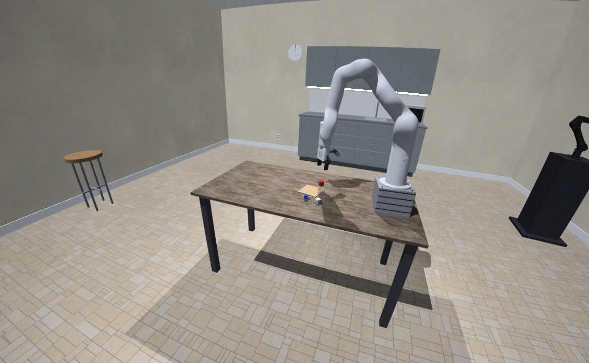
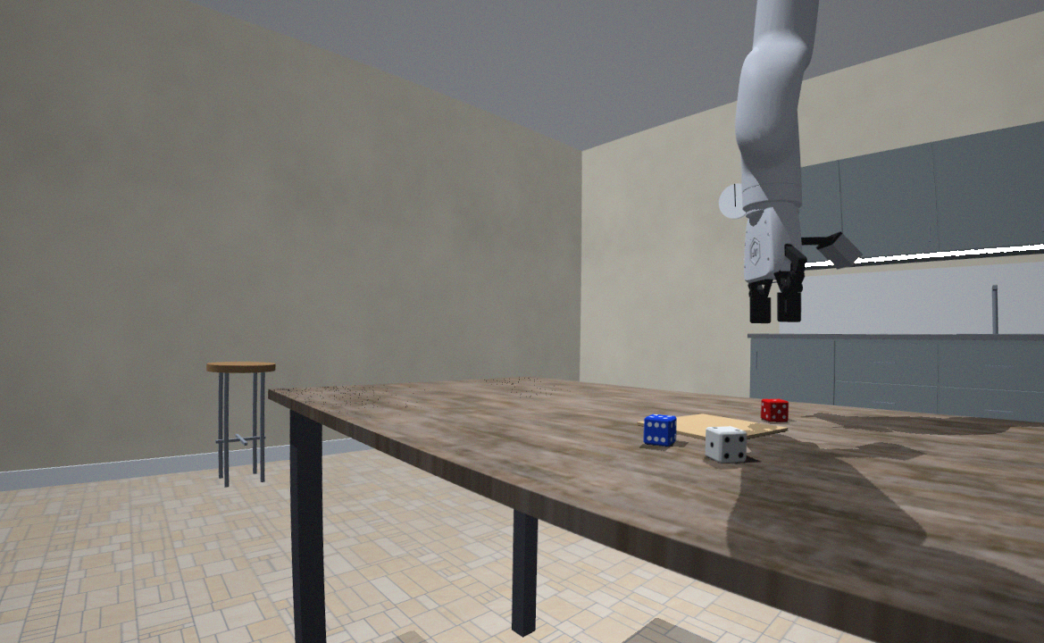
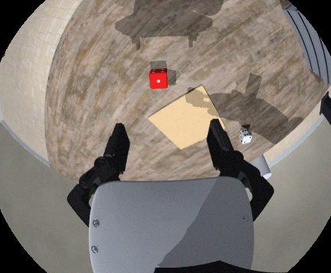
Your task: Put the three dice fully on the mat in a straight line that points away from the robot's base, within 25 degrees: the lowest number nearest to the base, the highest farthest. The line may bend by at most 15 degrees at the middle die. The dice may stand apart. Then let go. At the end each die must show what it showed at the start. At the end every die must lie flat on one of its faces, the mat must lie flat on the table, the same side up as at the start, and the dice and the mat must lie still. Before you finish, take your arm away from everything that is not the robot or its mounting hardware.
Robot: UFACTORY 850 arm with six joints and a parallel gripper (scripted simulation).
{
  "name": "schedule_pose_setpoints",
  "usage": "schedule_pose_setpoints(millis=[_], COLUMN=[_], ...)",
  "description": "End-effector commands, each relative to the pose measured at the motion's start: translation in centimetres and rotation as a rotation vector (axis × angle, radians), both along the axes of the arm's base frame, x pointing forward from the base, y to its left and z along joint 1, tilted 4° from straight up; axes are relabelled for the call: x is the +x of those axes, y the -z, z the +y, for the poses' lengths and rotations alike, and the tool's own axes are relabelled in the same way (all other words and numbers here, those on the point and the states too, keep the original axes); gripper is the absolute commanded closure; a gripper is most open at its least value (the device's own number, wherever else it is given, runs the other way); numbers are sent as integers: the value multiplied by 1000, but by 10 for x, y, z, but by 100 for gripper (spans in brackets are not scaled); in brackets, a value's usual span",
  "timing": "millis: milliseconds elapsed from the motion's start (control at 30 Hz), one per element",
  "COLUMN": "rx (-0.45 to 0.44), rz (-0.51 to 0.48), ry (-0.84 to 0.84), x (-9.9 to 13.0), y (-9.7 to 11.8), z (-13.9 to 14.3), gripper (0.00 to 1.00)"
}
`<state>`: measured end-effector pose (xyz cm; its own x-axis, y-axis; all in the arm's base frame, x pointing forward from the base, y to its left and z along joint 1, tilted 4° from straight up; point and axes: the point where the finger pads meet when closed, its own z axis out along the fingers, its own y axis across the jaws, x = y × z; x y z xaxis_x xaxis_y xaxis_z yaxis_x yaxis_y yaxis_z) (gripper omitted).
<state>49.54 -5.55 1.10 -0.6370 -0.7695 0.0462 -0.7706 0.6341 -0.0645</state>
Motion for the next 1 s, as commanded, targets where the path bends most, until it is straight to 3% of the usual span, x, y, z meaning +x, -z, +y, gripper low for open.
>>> schedule_pose_setpoints(millis=[0, 800, 967], rx=[10, 10, 7], rz=[5, 6, 15], ry=[0, -4, -135], x=[3, 3, 3], y=[-1, -1, 3], z=[-15, -15, -16], gripper=[0, 0, 0])
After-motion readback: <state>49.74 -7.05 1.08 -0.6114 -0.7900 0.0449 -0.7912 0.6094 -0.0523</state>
